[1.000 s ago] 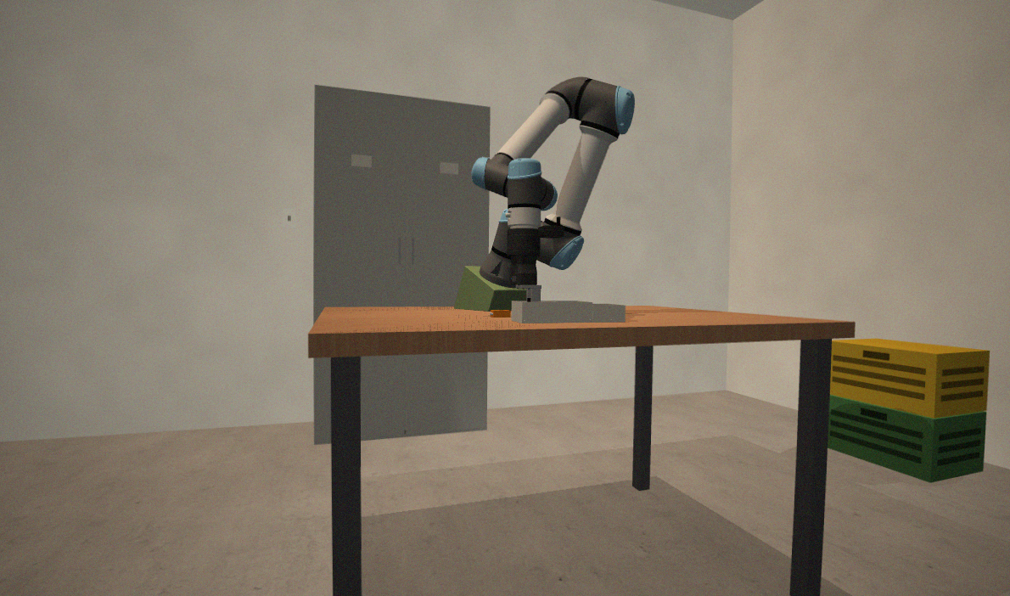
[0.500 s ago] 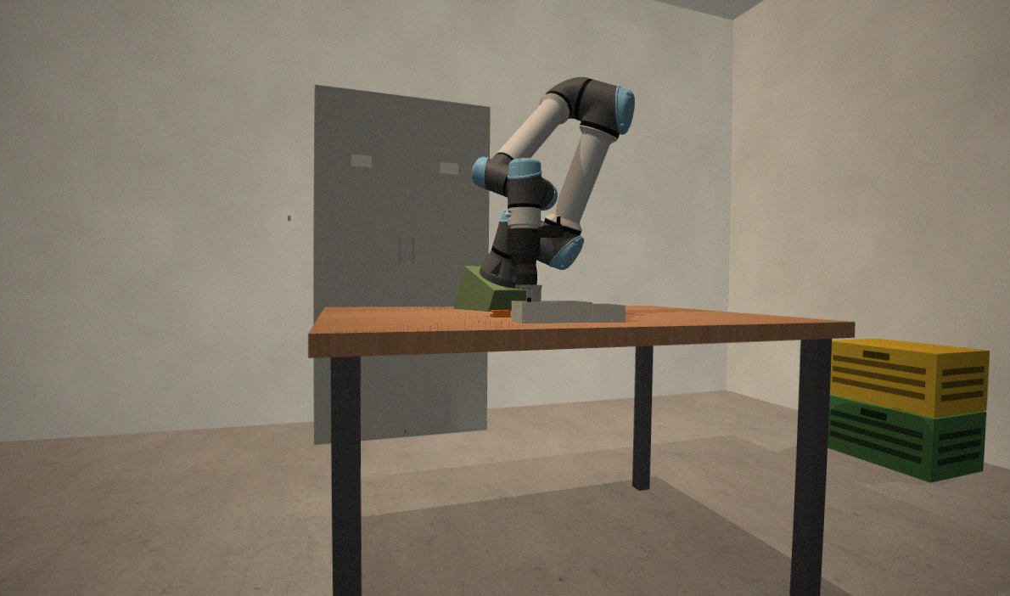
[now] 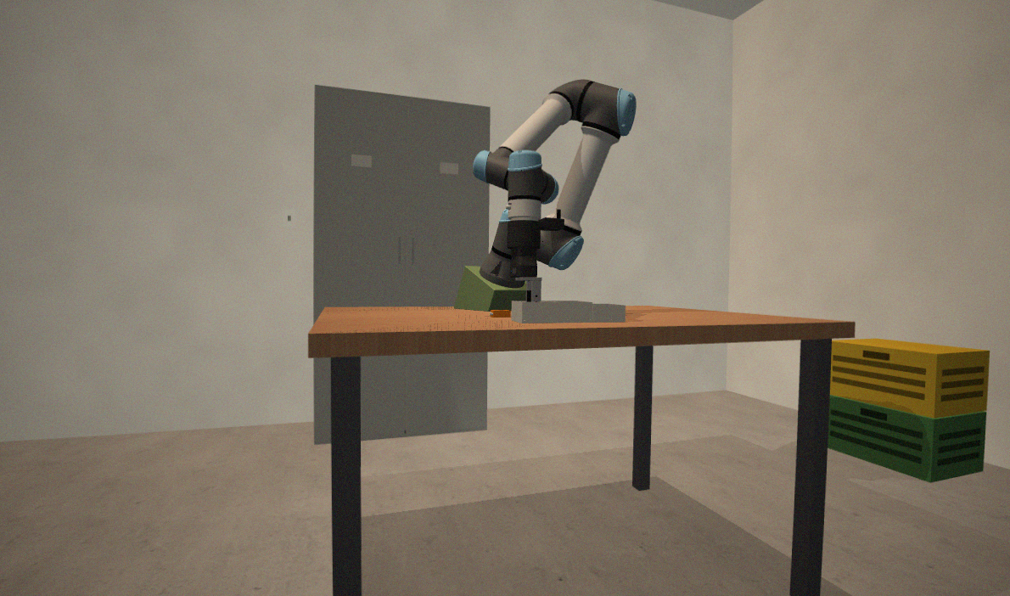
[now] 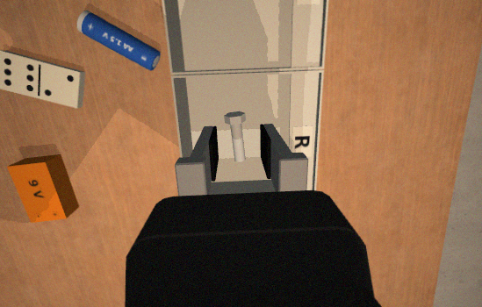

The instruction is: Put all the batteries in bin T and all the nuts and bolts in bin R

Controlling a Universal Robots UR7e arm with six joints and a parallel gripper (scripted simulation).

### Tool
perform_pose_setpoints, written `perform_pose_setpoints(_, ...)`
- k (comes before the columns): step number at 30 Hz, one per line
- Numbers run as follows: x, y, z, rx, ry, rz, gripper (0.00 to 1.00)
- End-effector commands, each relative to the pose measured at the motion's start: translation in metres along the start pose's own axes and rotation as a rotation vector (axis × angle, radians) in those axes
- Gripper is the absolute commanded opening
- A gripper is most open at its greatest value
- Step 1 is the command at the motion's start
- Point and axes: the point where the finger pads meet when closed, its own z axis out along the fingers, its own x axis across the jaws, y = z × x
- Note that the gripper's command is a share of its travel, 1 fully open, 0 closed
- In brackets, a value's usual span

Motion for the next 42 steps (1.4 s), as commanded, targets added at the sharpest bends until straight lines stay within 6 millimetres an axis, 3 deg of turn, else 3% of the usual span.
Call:
perform_pose_setpoints(1, 0.002, 0.001, -0.01, -0.001, 0.003, 0.0, 0.62)
perform_pose_setpoints(6, 0.002, 0.001, -0.015, -0.001, 0.003, 0.0, 0.62)
perform_pose_setpoints(13, 0.002, 0.001, -0.036, -0.001, 0.003, 0.0, 0.62)
perform_pose_setpoints(30, -0.001, -0.001, -0.035, 0.002, -0.001, 0.0, 0.62)
perform_pose_setpoints(33, -0.022, -0.017, -0.036, 0.003, -0.002, 0.154, 0.6)
perform_pose_setpoints(42, -0.067, -0.057, -0.039, 0.006, -0.006, 0.322, 0.6)
